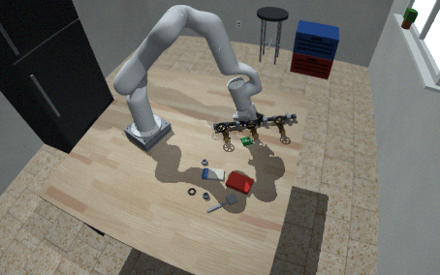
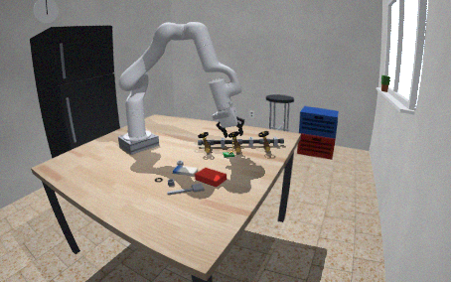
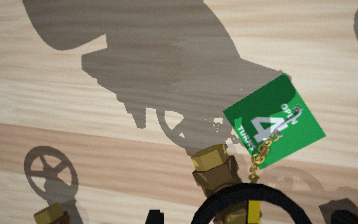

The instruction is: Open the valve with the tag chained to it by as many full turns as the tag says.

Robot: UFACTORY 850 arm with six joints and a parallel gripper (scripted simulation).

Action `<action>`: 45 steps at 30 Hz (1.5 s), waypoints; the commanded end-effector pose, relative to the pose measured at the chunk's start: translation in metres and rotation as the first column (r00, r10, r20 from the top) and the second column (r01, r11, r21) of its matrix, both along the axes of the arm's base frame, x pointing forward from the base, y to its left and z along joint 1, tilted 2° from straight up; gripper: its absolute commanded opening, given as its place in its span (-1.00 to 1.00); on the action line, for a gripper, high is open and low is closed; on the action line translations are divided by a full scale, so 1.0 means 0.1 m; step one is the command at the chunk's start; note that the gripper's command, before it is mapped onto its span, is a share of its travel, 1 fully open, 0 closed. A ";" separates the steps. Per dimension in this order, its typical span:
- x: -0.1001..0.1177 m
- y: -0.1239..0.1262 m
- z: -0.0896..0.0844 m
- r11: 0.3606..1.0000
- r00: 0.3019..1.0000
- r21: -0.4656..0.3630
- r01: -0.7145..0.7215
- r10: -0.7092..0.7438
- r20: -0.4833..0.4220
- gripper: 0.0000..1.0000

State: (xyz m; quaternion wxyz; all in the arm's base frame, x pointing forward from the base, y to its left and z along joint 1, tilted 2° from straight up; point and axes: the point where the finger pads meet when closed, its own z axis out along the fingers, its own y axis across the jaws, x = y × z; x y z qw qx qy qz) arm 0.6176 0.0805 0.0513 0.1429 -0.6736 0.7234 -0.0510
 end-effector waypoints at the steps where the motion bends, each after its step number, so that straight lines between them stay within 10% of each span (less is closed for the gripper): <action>1: 0.01 0.00 0.01 1.000 1.000 -0.002 0.000 0.000 -0.004 1.00; 15: 0.01 0.00 0.01 1.000 1.000 -0.002 0.000 0.000 -0.004 1.00; 16: 0.01 0.00 0.01 1.000 1.000 -0.002 0.000 0.000 -0.004 -1.00; 45: 0.01 0.00 0.01 1.000 1.000 -0.004 -0.006 0.006 -0.004 -1.00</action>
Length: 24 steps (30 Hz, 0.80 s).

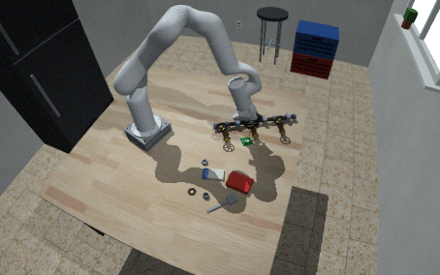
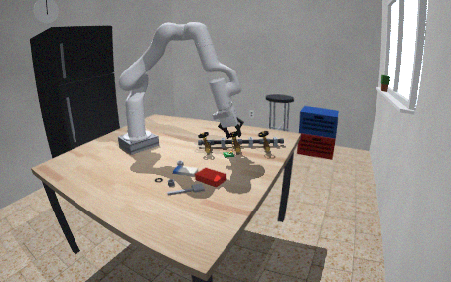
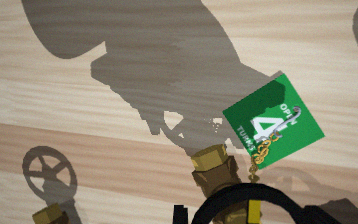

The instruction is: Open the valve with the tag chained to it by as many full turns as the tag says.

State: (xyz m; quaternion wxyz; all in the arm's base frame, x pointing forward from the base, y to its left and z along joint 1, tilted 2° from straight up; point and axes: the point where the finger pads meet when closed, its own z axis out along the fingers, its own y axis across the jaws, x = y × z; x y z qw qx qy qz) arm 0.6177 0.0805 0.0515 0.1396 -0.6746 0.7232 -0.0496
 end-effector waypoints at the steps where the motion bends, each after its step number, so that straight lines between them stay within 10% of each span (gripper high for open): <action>1: 0.01 0.00 0.01 1.000 1.000 -0.002 -0.008 0.008 0.003 -1.00; 17: 0.01 0.00 0.01 0.957 0.960 -0.084 -0.277 0.280 0.025 -1.00; 24: 0.01 0.00 0.01 0.816 0.827 -0.179 -0.550 0.562 0.022 -1.00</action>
